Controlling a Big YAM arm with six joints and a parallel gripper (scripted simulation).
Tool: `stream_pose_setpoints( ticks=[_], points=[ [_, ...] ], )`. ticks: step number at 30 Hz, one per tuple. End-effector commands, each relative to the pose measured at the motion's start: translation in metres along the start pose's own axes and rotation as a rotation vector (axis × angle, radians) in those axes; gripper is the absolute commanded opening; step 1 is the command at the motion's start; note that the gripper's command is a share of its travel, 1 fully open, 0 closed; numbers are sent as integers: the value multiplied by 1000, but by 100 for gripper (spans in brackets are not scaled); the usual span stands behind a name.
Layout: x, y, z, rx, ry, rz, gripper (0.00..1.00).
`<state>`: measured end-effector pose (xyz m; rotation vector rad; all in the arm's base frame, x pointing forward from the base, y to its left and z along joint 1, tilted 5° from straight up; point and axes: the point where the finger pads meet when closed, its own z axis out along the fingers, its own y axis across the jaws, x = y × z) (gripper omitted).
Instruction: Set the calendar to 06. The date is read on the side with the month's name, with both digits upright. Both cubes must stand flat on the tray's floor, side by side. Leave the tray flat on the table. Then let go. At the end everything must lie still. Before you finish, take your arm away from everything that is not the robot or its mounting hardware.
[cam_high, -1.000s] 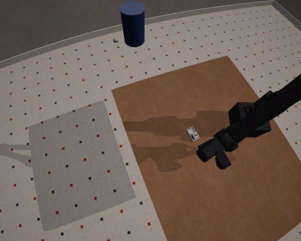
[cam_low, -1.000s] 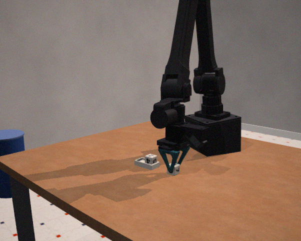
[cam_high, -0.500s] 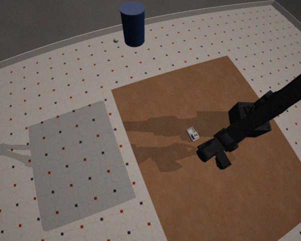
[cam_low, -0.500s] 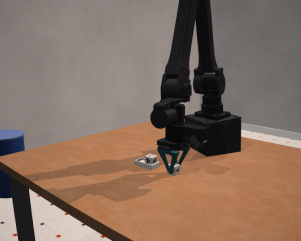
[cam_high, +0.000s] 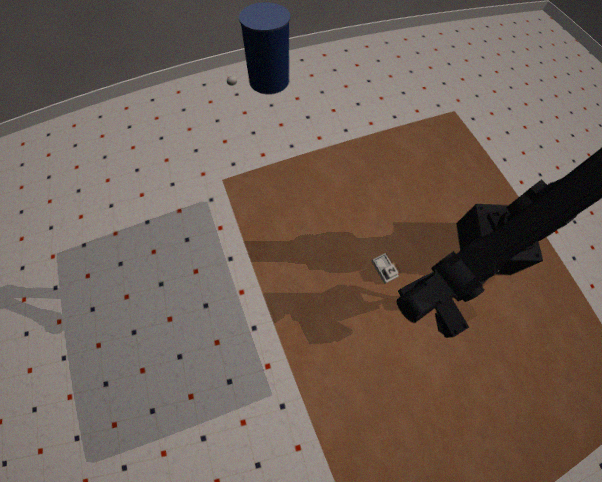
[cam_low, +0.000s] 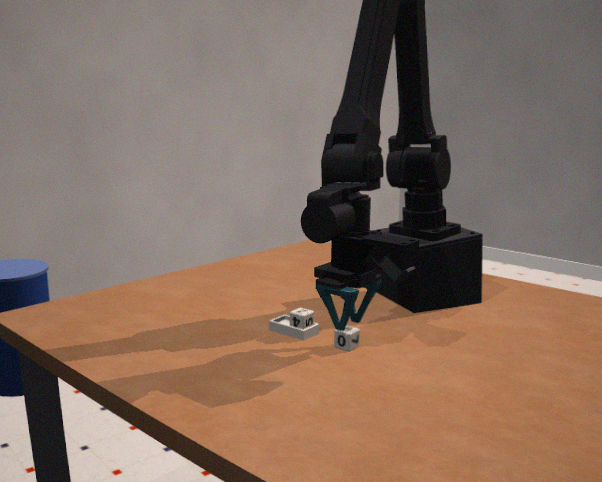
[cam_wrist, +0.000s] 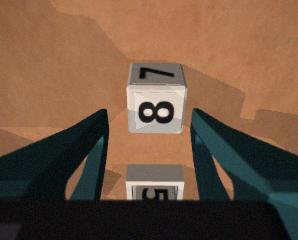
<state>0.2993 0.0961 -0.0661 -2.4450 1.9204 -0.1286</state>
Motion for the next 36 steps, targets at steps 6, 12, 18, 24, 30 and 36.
stream_pose_setpoints(
  ticks=[6, 12, 18, 24, 30, 36],
  points=[
    [-6, -27, -52, 59, -11, 3, 45],
    [-6, -27, -80, 63, -12, 3, 45],
    [-6, -23, -77, 33, -8, 2, 45],
    [-6, -15, -73, 18, -6, 1, 100],
    [-6, -15, -73, 18, -6, 1, 100],
    [-6, -15, -73, 18, -6, 1, 100]
  ],
)
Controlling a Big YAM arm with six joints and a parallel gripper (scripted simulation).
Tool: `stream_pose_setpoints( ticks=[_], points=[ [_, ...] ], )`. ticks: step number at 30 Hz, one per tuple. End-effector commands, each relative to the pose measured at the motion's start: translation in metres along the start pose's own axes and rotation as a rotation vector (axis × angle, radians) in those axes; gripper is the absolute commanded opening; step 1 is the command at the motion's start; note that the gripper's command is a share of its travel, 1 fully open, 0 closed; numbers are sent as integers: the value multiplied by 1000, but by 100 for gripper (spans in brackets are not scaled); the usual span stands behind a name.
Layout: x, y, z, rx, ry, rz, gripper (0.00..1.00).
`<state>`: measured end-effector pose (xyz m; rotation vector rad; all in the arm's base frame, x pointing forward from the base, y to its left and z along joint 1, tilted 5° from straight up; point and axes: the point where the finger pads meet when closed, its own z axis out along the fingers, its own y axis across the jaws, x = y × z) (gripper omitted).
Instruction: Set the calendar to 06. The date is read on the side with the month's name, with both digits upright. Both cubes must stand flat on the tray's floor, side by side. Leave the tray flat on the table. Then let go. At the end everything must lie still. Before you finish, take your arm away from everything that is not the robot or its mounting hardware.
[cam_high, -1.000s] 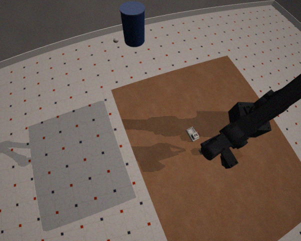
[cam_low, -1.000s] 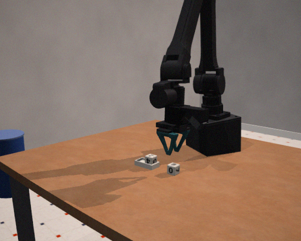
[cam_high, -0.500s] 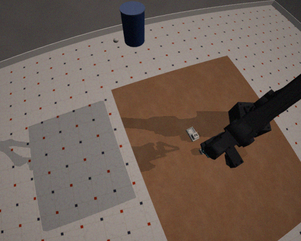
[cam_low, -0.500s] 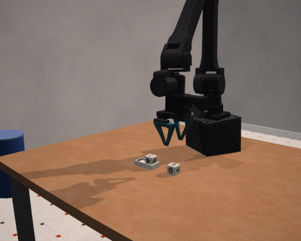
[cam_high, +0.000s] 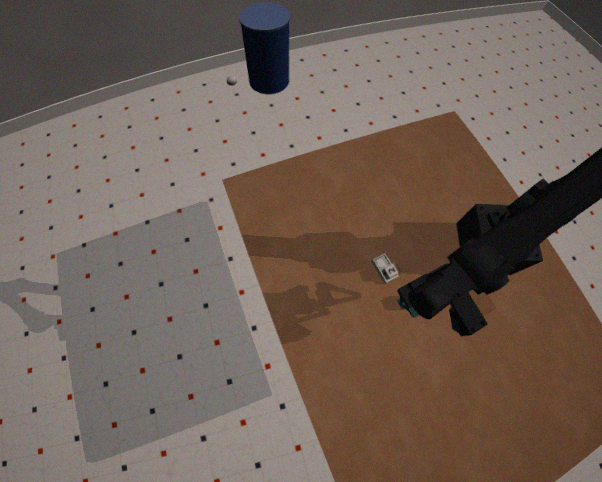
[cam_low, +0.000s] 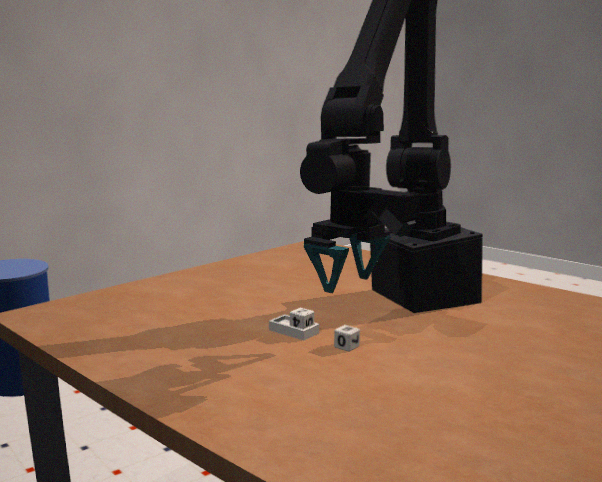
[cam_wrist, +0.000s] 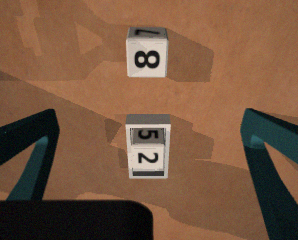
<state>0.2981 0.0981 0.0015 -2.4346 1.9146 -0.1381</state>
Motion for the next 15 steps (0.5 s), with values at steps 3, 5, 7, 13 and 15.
stream_pose_setpoints(
  ticks=[3, 5, 7, 13, 15],
  points=[
    [-7, -11, -5, 5, -4, -1, 100],
    [-7, -11, -5, 5, -4, -1, 100],
    [-7, -9, 0, 14, -5, 3, 100],
    [-8, 0, 12, -1, -3, 15, 100],
    [-8, 0, 12, -1, -3, 15, 45]
  ],
)
